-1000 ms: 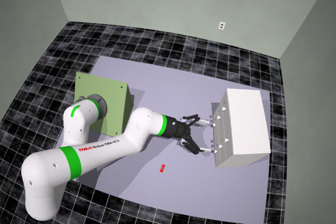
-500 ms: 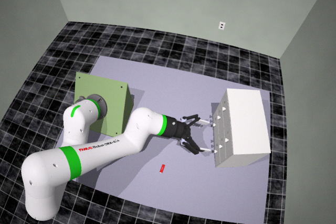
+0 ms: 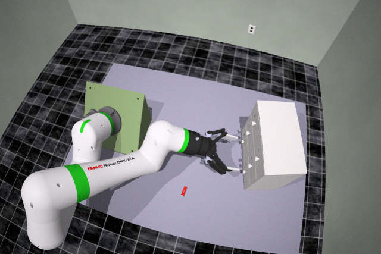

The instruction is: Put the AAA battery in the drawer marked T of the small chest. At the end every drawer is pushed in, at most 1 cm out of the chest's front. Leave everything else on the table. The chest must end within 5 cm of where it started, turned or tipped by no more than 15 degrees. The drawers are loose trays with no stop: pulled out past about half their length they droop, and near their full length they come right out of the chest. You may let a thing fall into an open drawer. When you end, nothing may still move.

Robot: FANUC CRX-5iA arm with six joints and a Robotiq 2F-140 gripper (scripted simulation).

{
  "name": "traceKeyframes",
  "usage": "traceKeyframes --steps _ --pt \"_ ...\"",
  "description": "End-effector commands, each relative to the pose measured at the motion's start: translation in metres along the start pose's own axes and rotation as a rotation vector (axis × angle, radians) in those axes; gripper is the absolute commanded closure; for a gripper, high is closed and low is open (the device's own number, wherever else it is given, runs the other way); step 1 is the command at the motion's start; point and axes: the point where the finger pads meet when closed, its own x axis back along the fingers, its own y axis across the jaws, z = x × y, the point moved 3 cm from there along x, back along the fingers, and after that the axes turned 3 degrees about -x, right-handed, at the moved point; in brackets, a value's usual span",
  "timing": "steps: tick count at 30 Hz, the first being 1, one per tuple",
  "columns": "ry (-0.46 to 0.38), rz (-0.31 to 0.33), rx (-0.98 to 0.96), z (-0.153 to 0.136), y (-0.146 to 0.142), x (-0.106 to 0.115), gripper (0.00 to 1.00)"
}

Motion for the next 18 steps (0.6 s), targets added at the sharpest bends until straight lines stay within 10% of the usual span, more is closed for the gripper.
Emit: traceKeyframes --steps 1,18 --pt "0.0 0.0 0.0 0.0011 -0.0002 0.0005 0.0" --pt "-0.02 -0.002 0.0 0.0029 0.0 0.003 0.0"
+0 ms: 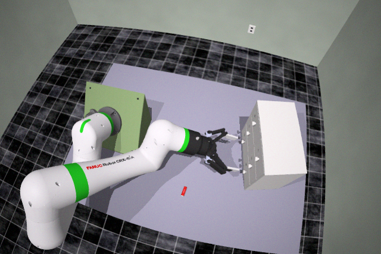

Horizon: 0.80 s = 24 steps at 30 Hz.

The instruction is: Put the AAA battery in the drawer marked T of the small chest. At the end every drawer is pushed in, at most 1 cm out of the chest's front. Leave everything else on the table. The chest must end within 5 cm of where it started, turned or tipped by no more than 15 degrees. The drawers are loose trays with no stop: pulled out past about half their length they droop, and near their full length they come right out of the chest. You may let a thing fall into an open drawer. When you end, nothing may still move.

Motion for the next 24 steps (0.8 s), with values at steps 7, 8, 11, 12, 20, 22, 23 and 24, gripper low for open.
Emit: traceKeyframes --steps 7,8,11,12,20,22,23,24 --pt "-0.046 -0.002 0.0 0.003 0.0 0.006 0.0" --pt "-0.053 -0.003 0.0 0.004 0.0 0.007 0.0" --pt "-0.068 -0.004 0.0 0.005 0.0 0.009 0.0" --pt "-0.068 -0.004 0.0 0.005 0.0 0.009 0.0" --pt "-0.14 -0.007 0.0 0.009 -0.001 0.018 0.0" --pt "-0.159 -0.009 0.0 0.011 0.0 0.021 0.0" --pt "-0.17 -0.01 0.0 0.011 0.0 0.022 0.0" --pt "-0.182 -0.009 0.0 0.012 -0.001 0.024 0.0"
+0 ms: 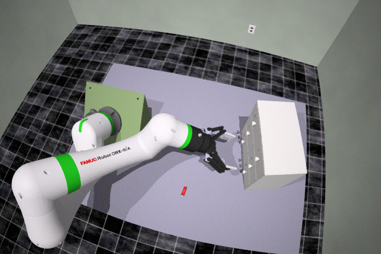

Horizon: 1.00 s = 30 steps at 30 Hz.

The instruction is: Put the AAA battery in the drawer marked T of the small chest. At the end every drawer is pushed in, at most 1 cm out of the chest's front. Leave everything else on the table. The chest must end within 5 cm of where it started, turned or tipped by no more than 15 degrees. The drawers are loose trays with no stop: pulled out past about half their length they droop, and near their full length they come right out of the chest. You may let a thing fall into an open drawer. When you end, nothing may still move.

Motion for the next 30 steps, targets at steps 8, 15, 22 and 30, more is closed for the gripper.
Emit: traceKeyframes --steps 8,15,22,30 --pt "-0.128 -0.016 0.001 0.007 0.001 0.015 0.0" --pt "-0.235 -0.022 0.001 0.012 0.0 0.029 0.0" --pt "-0.337 -0.027 0.0 0.016 0.0 0.042 0.0" --pt "-0.561 -0.037 0.0 0.025 -0.001 0.069 0.0"
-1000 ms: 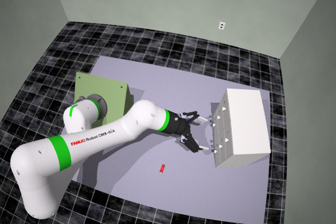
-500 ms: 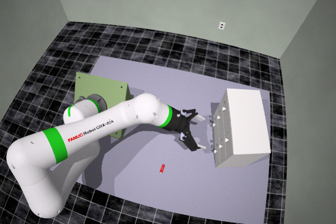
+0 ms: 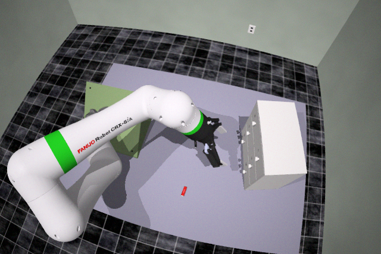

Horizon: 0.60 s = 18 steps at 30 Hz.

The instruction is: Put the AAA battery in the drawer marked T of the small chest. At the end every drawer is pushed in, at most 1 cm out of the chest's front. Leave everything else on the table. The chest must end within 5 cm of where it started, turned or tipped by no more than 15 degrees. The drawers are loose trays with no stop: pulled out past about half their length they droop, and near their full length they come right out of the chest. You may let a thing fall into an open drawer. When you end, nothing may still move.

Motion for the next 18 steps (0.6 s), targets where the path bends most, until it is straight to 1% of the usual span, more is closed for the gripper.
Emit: traceKeyframes --steps 1,7,9,14,18 --pt "-0.241 -0.013 0.005 0.009 0.007 0.018 0.0" --pt "-0.383 -0.021 0.005 0.008 0.007 0.036 0.0" --pt "-0.383 -0.021 0.005 0.008 0.007 0.036 0.0" --pt "-0.469 -0.025 0.005 0.008 0.007 0.046 0.0" --pt "-0.516 -0.028 0.005 0.008 0.007 0.052 0.0"
